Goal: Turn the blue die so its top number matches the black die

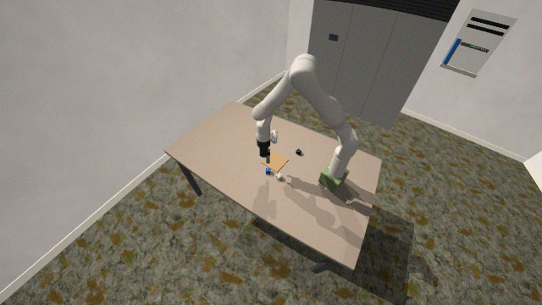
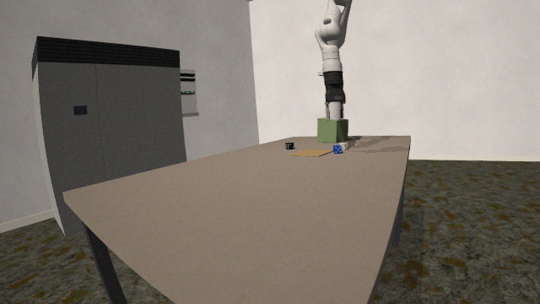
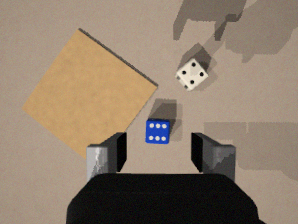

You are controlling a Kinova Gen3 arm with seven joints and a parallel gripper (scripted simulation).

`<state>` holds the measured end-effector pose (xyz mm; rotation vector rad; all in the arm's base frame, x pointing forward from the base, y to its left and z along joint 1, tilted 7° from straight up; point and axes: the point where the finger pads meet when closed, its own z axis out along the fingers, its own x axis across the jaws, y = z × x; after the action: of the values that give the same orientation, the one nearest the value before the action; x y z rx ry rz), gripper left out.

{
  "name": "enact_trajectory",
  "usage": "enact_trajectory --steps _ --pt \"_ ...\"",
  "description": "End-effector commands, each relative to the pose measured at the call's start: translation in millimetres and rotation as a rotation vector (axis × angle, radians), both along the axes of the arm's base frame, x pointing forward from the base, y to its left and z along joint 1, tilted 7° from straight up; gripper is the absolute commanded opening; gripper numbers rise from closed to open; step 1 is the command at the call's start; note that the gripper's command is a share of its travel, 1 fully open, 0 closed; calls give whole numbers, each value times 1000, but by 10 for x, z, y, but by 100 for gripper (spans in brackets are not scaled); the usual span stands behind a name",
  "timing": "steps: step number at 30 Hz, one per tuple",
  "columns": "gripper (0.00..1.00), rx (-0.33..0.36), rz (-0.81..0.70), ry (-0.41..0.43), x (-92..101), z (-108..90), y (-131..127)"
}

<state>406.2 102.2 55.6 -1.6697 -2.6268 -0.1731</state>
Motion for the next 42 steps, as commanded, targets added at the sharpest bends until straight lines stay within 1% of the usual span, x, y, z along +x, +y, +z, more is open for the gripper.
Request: enact_trajectory --steps 1,3,9,13,18,20,29,35,37,42 --pt "100 -2 27 -2 -5 -12 -15" --pt "100 -2 27 -2 -5 -12 -15" --pt "100 -17 180 -11 -32 -80 -62" --pt "100 -28 329 -20 -49 -141 -97" --pt "100 -40 555 -37 -60 -224 -129" --pt "100 -40 555 -37 -60 -224 -129" --pt "100 -52 995 -82 -41 -358 -113" --pt "100 -55 1247 -118 -13 -416 -54" --pt "100 -55 1247 -118 -13 -416 -54" --pt "100 -57 1397 -144 6 -444 -1"
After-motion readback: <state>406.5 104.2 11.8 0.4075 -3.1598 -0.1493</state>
